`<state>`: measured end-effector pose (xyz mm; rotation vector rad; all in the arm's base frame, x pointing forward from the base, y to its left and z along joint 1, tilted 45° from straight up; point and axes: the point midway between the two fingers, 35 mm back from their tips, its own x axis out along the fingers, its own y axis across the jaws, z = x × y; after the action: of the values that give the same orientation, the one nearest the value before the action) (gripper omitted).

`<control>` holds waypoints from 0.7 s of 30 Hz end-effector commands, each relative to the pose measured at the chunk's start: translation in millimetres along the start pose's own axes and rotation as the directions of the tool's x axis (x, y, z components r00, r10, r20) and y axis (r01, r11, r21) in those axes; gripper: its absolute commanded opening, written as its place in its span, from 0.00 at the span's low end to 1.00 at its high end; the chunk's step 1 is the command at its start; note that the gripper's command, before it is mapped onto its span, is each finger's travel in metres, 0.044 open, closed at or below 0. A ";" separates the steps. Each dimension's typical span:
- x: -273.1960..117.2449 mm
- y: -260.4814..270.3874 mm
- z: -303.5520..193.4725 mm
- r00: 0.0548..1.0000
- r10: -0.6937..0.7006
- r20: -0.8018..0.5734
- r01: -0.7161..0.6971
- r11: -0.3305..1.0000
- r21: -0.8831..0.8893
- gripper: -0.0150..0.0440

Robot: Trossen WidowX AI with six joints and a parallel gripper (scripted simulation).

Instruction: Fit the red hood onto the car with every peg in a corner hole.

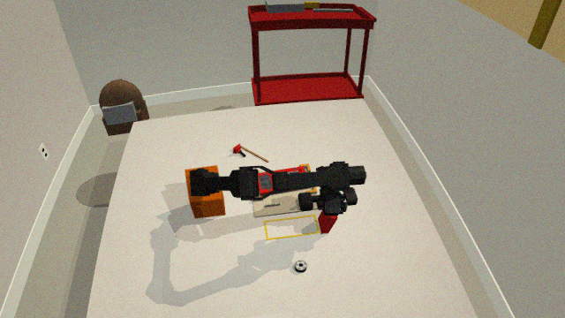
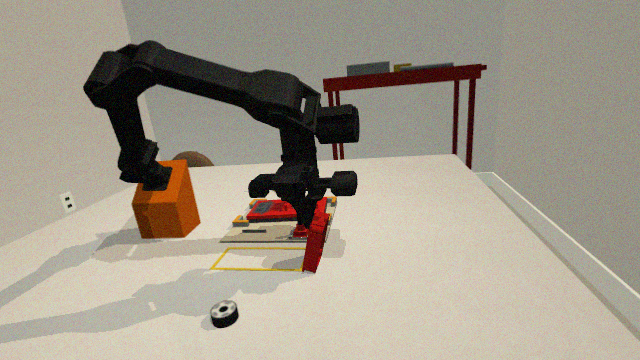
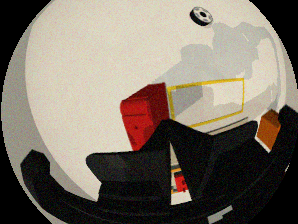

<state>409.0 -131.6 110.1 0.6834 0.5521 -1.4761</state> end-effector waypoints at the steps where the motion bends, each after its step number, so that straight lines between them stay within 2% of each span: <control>1: 0.1 1.7 -0.1 1.000 -0.001 0.002 0.001 1.000 -0.002 0.25; 21: 0.1 9.6 -0.2 1.000 0.000 0.002 0.001 1.000 -0.001 0.25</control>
<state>417.3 -131.8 110.7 0.6829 0.5525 -1.4756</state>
